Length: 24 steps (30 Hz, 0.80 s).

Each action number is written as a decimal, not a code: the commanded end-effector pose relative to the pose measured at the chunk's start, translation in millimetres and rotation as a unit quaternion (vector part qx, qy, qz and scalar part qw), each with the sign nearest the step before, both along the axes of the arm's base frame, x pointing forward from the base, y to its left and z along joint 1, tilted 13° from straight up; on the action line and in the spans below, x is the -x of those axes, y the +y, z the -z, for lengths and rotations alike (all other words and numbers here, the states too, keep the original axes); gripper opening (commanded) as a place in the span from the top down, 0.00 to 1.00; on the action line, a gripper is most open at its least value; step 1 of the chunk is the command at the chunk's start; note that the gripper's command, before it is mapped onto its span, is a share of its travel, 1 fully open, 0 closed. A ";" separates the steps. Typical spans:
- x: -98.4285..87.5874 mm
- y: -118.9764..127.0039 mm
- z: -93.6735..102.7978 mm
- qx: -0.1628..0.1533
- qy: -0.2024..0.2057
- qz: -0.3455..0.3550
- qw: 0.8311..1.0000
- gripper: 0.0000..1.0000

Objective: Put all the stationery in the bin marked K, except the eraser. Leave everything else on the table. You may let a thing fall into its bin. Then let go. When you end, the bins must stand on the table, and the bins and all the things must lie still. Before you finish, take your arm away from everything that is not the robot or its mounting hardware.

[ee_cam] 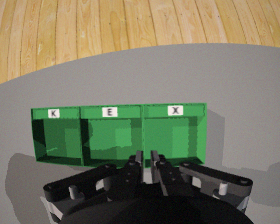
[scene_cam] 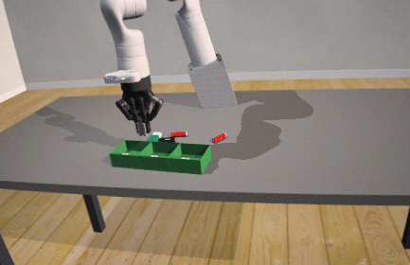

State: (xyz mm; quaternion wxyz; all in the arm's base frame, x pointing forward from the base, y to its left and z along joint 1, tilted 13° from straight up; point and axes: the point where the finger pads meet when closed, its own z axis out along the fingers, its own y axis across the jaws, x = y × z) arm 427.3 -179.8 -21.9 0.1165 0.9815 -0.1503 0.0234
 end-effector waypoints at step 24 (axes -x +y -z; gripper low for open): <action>-11.7 27.0 36.4 -0.001 0.002 -0.012 1.000 0.91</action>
